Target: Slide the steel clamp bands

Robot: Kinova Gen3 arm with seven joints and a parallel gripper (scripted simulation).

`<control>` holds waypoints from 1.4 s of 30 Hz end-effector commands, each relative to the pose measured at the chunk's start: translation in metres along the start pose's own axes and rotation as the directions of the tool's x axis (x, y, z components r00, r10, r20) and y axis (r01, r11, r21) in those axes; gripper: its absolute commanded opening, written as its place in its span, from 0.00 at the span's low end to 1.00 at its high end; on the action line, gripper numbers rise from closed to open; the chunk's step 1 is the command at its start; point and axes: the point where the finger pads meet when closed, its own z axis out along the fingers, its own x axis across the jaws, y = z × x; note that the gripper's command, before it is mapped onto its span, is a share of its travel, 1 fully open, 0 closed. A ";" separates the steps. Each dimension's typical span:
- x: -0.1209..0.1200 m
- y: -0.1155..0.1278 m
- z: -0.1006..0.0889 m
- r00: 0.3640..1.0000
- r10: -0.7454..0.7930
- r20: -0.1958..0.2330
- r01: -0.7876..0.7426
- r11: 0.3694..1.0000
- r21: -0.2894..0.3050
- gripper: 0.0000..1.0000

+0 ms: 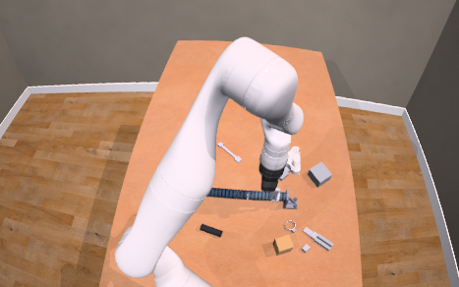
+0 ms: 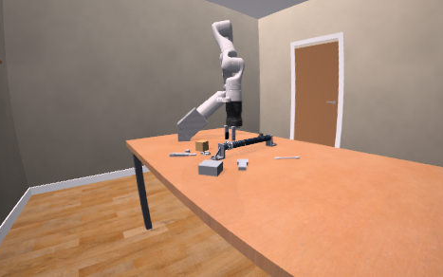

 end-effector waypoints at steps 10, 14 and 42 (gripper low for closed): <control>0.000 0.000 0.015 1.000 0.000 0.000 0.000 1.000 0.000 0.86; 0.000 0.000 0.023 1.000 0.000 0.000 0.000 1.000 0.000 0.86; 0.000 0.000 0.037 1.000 0.000 0.000 0.000 1.000 0.000 0.75</control>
